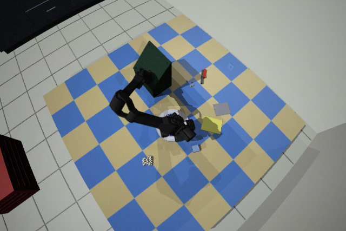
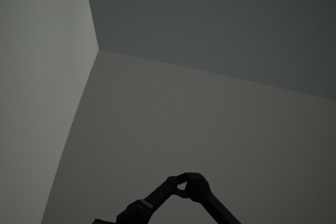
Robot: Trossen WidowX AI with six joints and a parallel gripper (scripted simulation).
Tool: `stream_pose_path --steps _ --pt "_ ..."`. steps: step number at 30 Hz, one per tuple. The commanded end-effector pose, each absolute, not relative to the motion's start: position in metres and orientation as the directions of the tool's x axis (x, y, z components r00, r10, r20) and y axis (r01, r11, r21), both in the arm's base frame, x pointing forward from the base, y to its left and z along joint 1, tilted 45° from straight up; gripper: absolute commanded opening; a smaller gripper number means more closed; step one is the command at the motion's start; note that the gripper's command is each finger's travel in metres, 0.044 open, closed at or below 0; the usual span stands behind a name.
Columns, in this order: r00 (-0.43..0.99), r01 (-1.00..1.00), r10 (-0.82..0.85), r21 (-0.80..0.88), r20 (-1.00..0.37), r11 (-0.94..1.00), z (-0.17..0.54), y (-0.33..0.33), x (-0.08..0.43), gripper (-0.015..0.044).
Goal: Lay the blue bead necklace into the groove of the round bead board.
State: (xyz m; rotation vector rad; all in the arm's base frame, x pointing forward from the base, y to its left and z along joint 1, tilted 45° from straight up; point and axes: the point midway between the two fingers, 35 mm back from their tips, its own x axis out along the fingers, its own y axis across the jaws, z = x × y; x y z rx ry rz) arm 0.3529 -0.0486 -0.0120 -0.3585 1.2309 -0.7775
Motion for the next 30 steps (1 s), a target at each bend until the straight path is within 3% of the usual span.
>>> stream_pose_path --steps 1,19,30 --pt "0.128 0.332 -0.700 -0.635 -0.702 0.697 -0.009 -0.045 0.352 0.0000" --pt "0.128 0.332 -0.700 -0.635 -0.702 0.698 -0.017 -0.043 0.366 0.0000" --pt "0.126 0.334 -0.699 -0.634 -0.704 0.698 -0.015 -0.041 0.365 0.0289"
